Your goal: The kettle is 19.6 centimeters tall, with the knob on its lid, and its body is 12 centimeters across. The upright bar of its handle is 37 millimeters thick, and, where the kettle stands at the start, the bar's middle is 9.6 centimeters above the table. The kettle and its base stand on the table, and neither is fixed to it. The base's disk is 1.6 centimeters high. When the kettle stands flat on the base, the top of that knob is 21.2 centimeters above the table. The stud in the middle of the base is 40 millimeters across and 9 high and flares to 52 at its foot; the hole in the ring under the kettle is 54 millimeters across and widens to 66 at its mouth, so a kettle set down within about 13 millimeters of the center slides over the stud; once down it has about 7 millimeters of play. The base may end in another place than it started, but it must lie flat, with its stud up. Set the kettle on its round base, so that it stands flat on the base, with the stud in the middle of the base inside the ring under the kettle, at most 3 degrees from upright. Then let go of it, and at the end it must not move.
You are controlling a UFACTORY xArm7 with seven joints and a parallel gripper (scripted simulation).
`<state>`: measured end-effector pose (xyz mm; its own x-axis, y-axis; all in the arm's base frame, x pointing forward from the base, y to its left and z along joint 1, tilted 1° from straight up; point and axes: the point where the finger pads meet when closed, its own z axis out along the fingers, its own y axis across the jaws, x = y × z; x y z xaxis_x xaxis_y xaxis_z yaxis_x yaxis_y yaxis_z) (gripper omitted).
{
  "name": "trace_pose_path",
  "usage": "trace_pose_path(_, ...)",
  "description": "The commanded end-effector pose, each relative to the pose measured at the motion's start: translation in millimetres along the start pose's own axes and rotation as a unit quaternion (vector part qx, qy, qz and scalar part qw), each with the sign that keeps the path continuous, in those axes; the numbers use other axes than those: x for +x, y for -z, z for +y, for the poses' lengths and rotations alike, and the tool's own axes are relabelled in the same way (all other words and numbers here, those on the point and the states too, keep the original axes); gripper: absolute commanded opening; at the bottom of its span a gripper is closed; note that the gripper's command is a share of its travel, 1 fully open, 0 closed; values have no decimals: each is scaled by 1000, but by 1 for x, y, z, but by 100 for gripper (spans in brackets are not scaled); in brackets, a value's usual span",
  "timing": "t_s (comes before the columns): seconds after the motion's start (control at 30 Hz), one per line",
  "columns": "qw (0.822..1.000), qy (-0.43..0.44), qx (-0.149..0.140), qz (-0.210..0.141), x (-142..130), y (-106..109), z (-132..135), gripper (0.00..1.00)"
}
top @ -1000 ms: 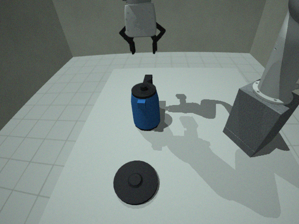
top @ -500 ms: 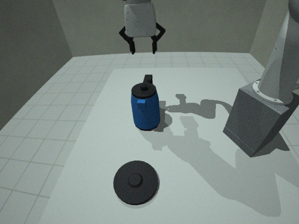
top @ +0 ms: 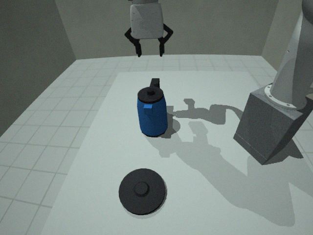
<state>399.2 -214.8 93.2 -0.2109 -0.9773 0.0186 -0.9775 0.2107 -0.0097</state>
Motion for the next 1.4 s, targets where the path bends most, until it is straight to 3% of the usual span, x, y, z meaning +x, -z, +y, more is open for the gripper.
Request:
trace_pose_path(0.0, 1000, 0, 2, 1, 0, 2, -1, 81)
trace_pose_path(0.6, 1000, 0, 2, 1, 0, -9, -1, 81)
trace_pose_path(0.87, 1000, 0, 2, 1, 0, -29, -2, 81)
trace_pose_path(1.37, 1000, 0, 2, 1, 1, -99, -2, 81)
